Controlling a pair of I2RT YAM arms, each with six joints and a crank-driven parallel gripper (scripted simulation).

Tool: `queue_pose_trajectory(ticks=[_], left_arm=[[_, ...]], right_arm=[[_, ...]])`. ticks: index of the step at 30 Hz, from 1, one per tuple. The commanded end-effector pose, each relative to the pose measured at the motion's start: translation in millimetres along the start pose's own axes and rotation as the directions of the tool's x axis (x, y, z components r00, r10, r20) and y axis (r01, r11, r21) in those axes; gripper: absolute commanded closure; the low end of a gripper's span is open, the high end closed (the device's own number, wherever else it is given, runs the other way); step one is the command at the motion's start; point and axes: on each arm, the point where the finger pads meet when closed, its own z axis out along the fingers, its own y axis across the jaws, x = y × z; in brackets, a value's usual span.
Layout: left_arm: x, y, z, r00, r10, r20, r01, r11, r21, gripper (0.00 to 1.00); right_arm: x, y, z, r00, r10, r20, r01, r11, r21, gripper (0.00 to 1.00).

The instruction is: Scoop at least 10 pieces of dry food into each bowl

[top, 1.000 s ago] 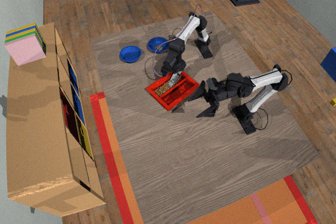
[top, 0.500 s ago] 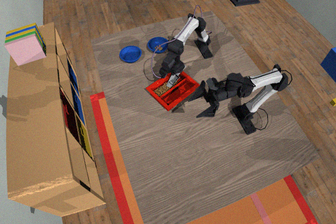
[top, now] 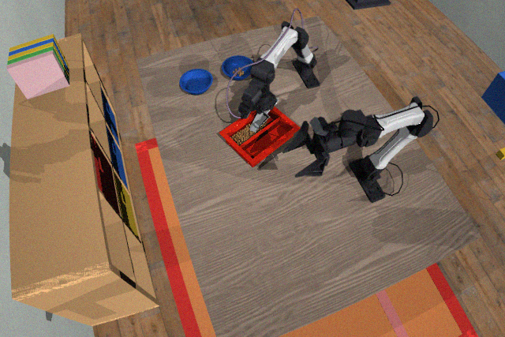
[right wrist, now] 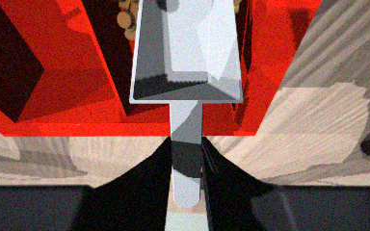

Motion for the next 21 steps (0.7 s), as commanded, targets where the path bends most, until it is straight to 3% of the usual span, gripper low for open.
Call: queue_pose_trajectory(ticks=[1, 11, 19, 21], left_arm=[[-19.8, 0.0, -2.1, 0.999, -0.001, 0.053, 0.001, 1.000, 0.000, 0.00], [-19.8, 0.0, -2.1, 0.999, -0.001, 0.053, 0.001, 1.000, 0.000, 0.00], [-19.8, 0.0, -2.1, 0.999, -0.001, 0.053, 0.001, 1.000, 0.000, 0.00], [-19.8, 0.0, -2.1, 0.999, -0.001, 0.053, 0.001, 1.000, 0.000, 0.00]], right_arm=[[6.5, 4.2, -33.4, 0.999, -0.004, 0.047, 0.005, 1.000, -0.013, 1.00], [17.2, 3.0, -53.2, 0.998, 0.000, 0.056, 0.001, 1.000, -0.013, 1.00], [4.4, 5.7, -53.7, 0.993, 0.000, 0.117, 0.003, 1.000, -0.027, 1.00], [13.5, 3.5, -42.4, 0.997, -0.001, 0.072, 0.002, 1.000, -0.016, 1.00]])
